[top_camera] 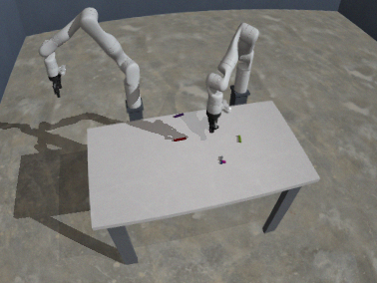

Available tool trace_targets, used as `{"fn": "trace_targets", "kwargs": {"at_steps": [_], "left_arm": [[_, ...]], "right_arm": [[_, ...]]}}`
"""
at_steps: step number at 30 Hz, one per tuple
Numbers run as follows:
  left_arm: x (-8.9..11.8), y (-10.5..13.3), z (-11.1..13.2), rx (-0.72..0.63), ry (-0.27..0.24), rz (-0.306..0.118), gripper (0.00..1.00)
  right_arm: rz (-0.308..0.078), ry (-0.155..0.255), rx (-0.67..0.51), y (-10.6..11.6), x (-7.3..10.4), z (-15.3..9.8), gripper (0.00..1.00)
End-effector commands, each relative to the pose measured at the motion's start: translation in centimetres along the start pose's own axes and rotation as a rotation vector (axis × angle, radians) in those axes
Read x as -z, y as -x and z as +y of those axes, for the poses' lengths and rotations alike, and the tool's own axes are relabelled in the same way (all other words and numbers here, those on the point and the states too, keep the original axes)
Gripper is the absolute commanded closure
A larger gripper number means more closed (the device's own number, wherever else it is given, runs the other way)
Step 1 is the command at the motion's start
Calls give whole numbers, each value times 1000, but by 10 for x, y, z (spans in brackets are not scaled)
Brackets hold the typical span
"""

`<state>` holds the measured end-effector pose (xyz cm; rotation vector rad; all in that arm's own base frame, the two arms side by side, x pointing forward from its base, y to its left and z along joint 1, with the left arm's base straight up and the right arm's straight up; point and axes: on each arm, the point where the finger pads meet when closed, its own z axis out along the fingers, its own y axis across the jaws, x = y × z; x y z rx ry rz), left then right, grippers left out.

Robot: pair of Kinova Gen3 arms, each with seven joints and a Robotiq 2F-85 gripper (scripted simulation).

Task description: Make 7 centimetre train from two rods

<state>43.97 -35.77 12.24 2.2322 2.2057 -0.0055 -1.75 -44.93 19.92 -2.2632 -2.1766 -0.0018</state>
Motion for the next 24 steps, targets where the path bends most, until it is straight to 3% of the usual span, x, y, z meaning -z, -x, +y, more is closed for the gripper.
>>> {"fn": "trace_targets", "kwargs": {"at_steps": [1, 4, 9, 13, 24], "left_arm": [[1, 37, 1, 109, 0, 3, 827], [1, 47, 0, 138, 0, 3, 827], [1, 95, -8, 274, 1, 3, 827], [1, 121, -16, 343, 2, 3, 827], [1, 131, -19, 371, 3, 2, 827]], "right_arm": [[-2, 0, 0, 0, 1, 0, 2], [-2, 0, 0, 0, 1, 0, 2], [-2, 0, 0, 0, 1, 0, 2], [-2, 0, 0, 0, 1, 0, 2], [-2, 0, 0, 0, 1, 0, 2]]}}
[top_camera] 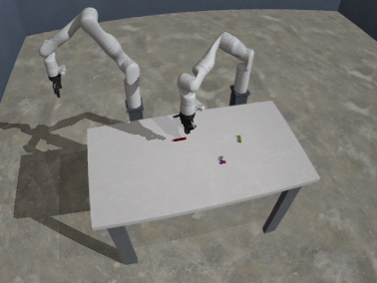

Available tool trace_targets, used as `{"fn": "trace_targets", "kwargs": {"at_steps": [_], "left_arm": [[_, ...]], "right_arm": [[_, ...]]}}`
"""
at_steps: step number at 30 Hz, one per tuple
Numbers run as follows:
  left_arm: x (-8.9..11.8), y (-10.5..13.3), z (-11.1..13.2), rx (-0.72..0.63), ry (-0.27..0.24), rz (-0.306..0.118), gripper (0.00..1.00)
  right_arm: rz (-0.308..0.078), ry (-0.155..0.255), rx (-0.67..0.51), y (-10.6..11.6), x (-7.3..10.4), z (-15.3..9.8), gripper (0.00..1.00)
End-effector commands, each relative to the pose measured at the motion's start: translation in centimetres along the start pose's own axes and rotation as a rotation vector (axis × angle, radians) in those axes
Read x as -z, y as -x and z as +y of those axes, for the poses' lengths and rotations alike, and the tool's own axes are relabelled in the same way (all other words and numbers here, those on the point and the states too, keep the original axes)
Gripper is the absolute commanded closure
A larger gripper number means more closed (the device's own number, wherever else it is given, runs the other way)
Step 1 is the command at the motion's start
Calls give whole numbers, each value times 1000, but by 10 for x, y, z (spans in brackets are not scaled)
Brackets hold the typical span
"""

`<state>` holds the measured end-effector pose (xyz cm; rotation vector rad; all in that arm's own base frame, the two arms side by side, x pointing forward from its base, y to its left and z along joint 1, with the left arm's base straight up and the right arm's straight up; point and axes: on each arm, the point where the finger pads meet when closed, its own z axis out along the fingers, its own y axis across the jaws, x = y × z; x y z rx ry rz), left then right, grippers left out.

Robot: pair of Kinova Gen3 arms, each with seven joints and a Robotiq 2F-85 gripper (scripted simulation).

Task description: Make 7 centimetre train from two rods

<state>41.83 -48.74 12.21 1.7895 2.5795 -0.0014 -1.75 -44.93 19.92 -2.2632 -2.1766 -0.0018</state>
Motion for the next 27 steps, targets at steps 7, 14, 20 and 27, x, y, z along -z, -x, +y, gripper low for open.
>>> {"fn": "trace_targets", "kwargs": {"at_steps": [7, 14, 20, 27], "left_arm": [[2, 1, 0, 1, 1, 0, 827], [0, 1, 0, 1, 1, 0, 827], [-12, 1, 0, 1, 1, 0, 827], [-40, 1, 0, 1, 1, 0, 827]], "right_arm": [[-2, 0, 0, 0, 1, 0, 2], [-2, 0, 0, 0, 1, 0, 2], [-2, 0, 0, 0, 1, 0, 2], [-2, 0, 0, 0, 1, 0, 2]]}}
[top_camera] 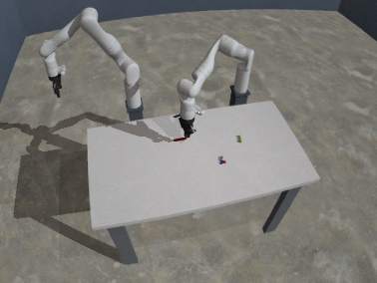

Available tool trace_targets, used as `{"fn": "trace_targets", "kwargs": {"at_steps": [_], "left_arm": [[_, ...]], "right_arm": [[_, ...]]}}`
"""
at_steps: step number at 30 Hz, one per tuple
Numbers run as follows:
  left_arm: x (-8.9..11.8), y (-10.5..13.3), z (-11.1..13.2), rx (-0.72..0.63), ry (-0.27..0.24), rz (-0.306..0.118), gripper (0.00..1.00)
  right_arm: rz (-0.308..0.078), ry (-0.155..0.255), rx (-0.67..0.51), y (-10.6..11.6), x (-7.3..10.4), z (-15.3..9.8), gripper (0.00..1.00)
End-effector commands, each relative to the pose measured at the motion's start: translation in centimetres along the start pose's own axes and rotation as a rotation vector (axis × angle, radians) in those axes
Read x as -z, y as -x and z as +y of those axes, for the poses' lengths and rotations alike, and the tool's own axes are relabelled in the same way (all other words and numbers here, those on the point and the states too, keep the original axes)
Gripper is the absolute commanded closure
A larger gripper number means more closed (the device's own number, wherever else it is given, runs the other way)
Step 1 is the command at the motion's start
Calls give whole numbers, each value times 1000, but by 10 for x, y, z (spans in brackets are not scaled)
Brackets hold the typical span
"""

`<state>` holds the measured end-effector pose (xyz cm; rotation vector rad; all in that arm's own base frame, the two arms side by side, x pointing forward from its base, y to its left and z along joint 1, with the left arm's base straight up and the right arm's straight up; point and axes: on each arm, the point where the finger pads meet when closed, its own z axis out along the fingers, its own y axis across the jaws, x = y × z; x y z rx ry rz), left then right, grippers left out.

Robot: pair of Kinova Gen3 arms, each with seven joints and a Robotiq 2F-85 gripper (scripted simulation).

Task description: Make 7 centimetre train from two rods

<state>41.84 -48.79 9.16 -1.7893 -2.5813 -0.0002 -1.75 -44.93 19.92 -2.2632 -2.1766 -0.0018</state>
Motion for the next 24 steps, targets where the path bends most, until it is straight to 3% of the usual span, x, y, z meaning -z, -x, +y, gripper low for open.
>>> {"fn": "trace_targets", "kwargs": {"at_steps": [1, 13, 24], "left_arm": [[-14, 1, 0, 0, 1, -3, 827], [-50, 1, 1, 0, 1, -3, 827], [-56, 2, 1, 0, 1, -3, 827]], "right_arm": [[-2, 0, 0, 0, 1, 0, 2], [-2, 0, 0, 0, 1, 0, 2], [-2, 0, 0, 0, 1, 0, 2]]}}
